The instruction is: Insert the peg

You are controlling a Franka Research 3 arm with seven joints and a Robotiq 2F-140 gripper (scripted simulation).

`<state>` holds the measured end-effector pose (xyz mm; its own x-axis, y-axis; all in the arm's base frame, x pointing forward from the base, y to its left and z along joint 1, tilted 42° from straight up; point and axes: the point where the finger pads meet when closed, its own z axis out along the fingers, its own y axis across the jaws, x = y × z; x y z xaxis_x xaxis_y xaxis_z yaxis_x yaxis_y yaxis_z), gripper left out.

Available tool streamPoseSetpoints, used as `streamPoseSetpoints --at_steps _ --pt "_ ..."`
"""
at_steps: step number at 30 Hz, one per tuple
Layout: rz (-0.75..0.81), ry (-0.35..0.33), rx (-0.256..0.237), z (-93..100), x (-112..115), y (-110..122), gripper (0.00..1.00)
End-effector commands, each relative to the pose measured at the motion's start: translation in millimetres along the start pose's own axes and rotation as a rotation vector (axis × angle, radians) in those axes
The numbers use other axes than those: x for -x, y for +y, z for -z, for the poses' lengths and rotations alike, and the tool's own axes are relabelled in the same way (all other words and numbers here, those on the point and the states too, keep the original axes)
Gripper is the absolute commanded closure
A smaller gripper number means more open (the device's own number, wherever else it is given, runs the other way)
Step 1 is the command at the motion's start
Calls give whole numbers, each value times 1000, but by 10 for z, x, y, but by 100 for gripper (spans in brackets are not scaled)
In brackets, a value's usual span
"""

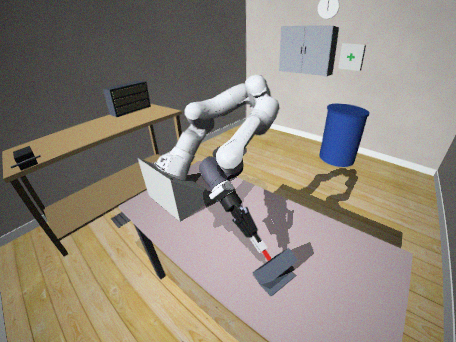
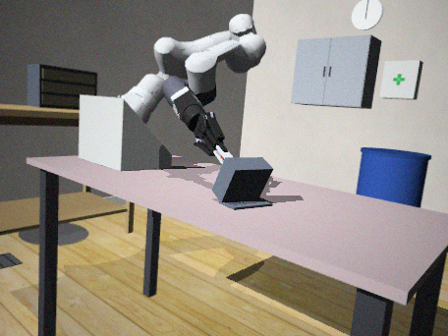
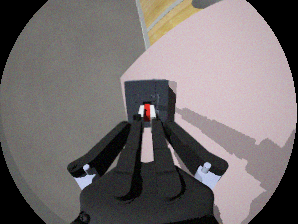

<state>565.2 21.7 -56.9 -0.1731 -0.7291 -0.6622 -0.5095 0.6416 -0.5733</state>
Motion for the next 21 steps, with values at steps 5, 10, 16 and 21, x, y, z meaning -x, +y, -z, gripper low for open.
streamPoseSetpoints --at_steps 5,10,16,21 --pt "-7 39 -72 2 -3 5 100" --pt "-7 39 -72 2 -4 5 100" --pt "-7 39 -72 -15 -4 4 100" --pt "-7 39 -72 -68 -7 0 100"
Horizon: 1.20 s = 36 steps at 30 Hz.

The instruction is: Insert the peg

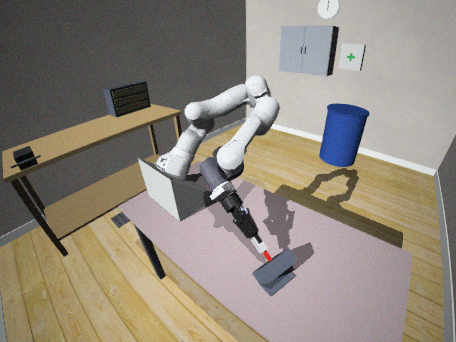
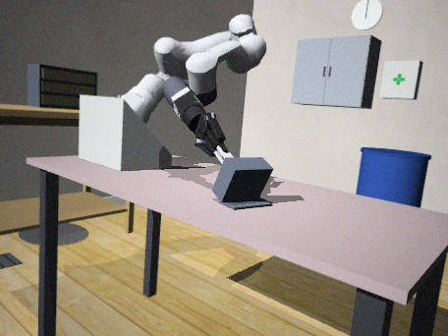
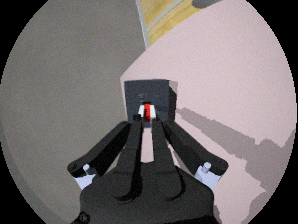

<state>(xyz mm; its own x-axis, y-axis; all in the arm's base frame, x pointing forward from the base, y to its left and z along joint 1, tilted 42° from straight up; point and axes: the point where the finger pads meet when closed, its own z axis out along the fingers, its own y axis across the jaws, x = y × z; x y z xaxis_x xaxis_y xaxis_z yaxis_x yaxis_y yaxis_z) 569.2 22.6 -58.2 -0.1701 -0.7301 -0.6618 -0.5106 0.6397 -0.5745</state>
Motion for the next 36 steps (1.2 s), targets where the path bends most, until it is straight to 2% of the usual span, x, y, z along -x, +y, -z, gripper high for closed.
streamPoseSetpoints --at_steps 1,8,9,18,23,36 --pt "-9 41 -73 -36 -12 6 100" --pt "-9 41 -73 -90 -16 3 100" --pt "3 -2 1 -77 0 -7 100" --pt "-4 22 -43 -25 4 -8 100" --pt "-8 38 -69 71 3 -3 100" --pt "-9 41 -73 256 5 -6 100"
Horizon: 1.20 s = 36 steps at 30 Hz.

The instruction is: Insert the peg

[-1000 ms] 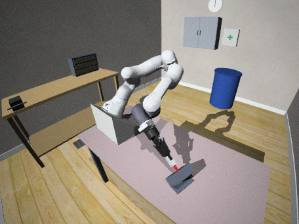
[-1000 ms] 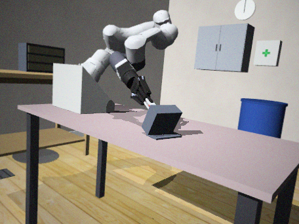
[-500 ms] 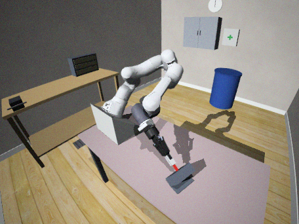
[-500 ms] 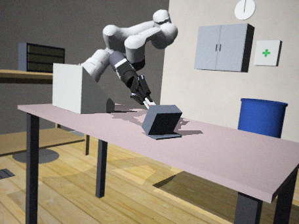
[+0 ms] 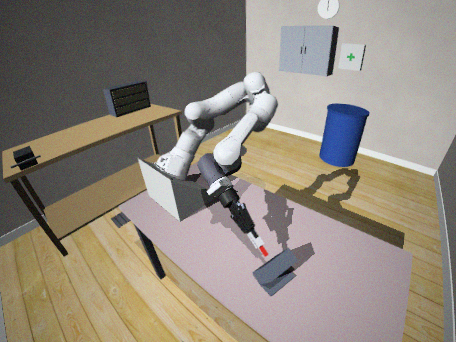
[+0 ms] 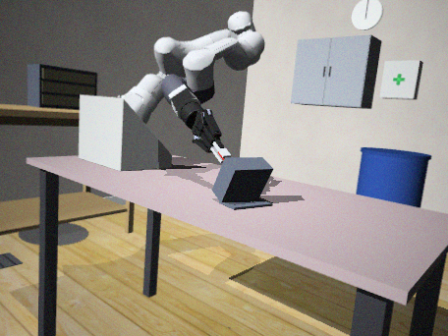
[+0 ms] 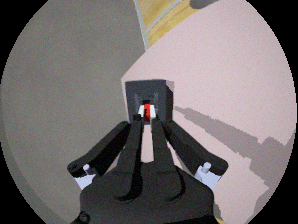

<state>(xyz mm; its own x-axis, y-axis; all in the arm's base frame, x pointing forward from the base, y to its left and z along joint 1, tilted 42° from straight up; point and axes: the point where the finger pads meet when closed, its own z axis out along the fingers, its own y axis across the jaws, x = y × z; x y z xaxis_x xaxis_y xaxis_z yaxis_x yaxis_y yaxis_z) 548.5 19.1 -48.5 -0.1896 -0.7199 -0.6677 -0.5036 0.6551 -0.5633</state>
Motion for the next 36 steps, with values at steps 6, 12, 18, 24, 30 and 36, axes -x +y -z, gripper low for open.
streamPoseSetpoints --at_steps 6,12,18,24,30,36 --pt "11 29 -69 61 4 -32 100" --pt "11 29 -69 77 2 -28 100" --pt "11 29 -69 78 0 -26 100" --pt "11 29 -69 77 -4 -24 100" --pt "11 29 -69 77 -13 -18 100" --pt "11 29 -69 77 -15 -17 100"
